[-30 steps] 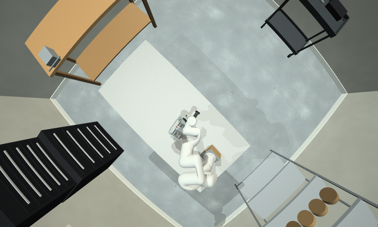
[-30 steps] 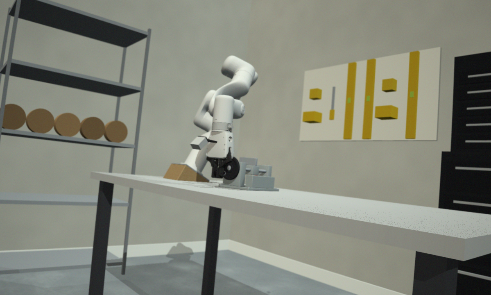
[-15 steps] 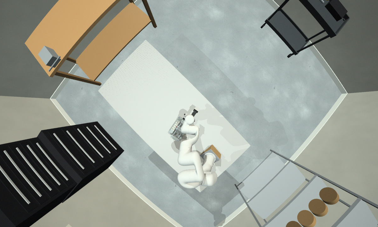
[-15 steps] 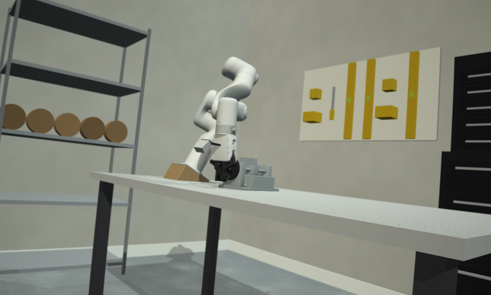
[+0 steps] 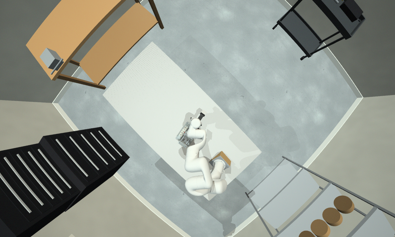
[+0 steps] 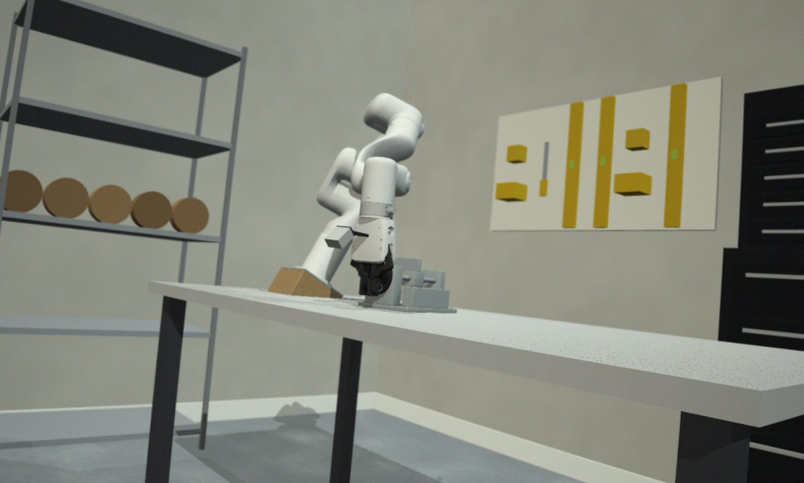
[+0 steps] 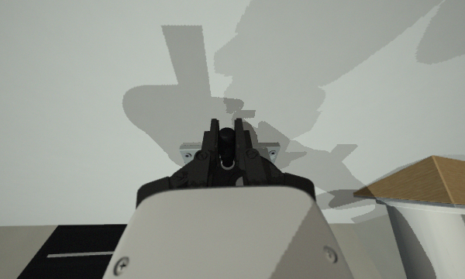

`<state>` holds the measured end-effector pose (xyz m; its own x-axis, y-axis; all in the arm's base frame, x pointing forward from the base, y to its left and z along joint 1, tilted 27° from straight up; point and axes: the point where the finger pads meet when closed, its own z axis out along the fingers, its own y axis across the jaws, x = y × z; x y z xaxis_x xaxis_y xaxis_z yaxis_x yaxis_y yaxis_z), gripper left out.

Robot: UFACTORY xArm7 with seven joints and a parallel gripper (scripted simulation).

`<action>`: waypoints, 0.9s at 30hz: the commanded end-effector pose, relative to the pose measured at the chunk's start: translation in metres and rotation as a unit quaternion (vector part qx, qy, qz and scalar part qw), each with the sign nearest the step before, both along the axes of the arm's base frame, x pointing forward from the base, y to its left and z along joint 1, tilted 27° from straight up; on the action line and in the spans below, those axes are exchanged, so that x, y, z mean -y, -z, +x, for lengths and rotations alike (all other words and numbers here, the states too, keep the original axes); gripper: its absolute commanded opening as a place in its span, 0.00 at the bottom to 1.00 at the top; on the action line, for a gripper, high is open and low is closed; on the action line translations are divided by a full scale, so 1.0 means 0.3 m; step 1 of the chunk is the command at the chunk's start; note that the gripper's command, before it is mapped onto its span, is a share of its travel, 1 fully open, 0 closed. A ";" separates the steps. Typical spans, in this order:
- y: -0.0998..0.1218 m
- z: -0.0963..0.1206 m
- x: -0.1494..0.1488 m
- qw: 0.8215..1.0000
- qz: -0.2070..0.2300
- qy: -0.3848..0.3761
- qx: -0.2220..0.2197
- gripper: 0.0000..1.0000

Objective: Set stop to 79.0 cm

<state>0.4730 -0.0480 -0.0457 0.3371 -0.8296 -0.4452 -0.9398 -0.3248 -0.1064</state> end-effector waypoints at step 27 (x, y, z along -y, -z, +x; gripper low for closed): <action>-0.149 0.031 0.073 1.000 -0.001 0.001 0.003 0.06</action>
